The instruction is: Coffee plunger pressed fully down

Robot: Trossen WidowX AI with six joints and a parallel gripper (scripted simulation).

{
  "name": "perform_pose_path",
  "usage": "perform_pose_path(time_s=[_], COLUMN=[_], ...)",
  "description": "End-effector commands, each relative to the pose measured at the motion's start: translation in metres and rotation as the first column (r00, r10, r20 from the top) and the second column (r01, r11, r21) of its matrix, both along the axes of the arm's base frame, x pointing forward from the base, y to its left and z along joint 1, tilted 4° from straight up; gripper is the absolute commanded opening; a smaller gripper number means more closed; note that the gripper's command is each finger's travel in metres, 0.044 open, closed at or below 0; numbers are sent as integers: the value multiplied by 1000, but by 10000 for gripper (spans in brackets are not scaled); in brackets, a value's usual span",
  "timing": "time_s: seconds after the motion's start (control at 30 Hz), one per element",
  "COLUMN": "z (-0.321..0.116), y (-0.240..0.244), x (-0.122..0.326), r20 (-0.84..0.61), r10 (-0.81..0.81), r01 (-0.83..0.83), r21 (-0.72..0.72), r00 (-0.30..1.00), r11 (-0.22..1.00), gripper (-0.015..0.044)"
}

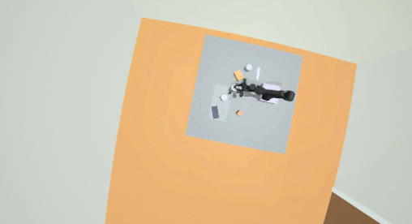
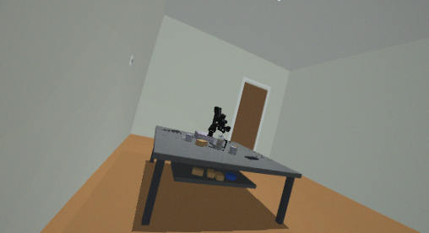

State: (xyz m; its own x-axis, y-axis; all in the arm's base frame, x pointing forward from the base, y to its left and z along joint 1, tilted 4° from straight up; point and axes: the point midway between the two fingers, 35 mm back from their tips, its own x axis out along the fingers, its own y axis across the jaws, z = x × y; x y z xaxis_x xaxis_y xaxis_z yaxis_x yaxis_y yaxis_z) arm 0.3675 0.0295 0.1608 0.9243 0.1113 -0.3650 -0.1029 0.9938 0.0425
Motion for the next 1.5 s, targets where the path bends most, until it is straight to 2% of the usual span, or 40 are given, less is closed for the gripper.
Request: perform_pose_path(time_s=[0.0, 1.47], z=[-22, -16], y=[1, 2], x=[-1, 9], r20=[-68, -66], r10=[-2, -2], r01=[3, 2], r21=[2, 2], r00=[998, 998], r11=[1000, 1000], gripper=[117, 117])
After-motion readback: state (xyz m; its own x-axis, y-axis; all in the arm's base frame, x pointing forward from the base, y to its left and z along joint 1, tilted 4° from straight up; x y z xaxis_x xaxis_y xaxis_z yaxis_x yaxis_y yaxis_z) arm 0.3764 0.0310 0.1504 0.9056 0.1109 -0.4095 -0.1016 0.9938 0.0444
